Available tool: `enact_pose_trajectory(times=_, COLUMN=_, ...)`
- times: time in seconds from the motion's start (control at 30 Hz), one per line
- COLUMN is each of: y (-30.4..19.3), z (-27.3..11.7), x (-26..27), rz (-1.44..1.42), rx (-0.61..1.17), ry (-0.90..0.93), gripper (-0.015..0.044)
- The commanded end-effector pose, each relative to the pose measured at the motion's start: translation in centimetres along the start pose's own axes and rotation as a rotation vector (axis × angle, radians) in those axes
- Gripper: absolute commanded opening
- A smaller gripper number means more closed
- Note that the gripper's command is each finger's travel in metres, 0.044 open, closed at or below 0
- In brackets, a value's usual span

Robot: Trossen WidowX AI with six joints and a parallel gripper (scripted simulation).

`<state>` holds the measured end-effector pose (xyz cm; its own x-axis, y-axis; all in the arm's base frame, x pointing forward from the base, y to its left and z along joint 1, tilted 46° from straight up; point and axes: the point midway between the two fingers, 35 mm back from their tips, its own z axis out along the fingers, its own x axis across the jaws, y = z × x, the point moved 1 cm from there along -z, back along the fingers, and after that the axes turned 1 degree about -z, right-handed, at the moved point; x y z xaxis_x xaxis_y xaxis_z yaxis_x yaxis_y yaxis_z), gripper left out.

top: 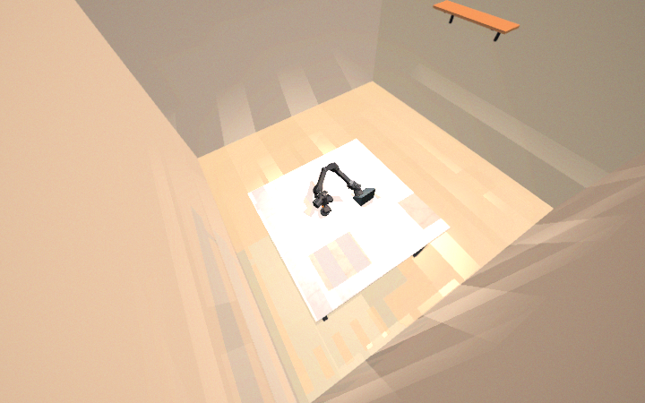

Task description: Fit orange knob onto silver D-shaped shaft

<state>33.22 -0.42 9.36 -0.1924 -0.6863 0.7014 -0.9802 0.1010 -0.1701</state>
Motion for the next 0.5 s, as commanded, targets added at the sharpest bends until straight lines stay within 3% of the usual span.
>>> enact_pose_trajectory(times=0.0, y=0.01, z=0.12, x=-0.07, rz=-0.008, rx=0.002, ry=-0.004, gripper=0.0000)
enact_pose_trajectory(times=0.47, y=-0.06, z=-0.36, x=-0.01, rz=-0.017, rx=0.002, ry=-0.004, gripper=0.0000)
